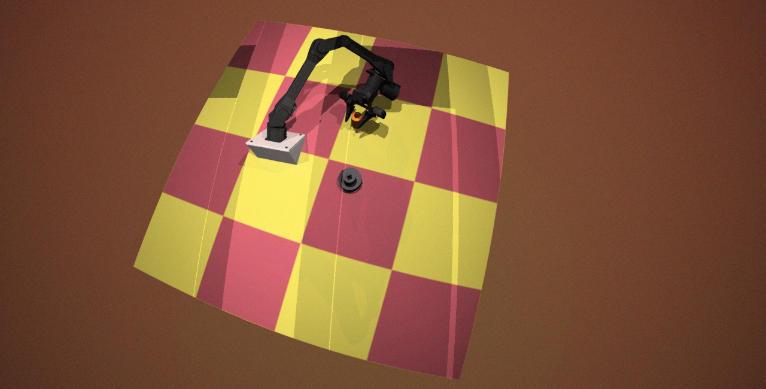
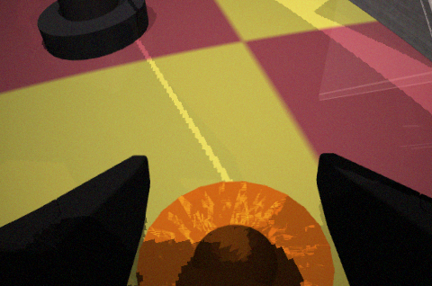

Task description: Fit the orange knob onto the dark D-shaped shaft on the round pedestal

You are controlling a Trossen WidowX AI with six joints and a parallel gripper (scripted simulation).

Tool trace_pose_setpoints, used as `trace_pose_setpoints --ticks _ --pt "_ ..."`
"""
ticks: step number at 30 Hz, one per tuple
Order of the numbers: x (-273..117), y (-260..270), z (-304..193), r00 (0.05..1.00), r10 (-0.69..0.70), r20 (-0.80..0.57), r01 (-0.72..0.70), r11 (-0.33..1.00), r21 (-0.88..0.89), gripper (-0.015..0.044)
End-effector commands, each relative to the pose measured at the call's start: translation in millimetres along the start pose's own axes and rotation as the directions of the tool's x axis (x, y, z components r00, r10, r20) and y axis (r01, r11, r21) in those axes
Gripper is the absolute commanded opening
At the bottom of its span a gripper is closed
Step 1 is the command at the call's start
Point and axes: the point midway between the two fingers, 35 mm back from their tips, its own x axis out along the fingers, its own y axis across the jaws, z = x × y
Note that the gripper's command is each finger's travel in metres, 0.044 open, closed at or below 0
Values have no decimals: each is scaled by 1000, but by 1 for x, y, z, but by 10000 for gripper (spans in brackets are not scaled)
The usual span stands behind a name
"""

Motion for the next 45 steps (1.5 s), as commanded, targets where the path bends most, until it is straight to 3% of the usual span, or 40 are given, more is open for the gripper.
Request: trace_pose_setpoints --ticks 1,19,26,34,39,45 --pt "0 0 0 1000 -1 -1 1 1000 -2 260" --pt "0 0 0 1000 -1 -1 1 1000 -2 260" --pt "0 0 0 1000 -1 -1 1 1000 -2 440" --pt "0 0 1 1000 -9 -12 9 1000 -1 440" --pt "-1 -2 26 937 -160 -312 163 986 -19 440" --pt "-19 1 59 679 -166 -715 185 981 -52 440"
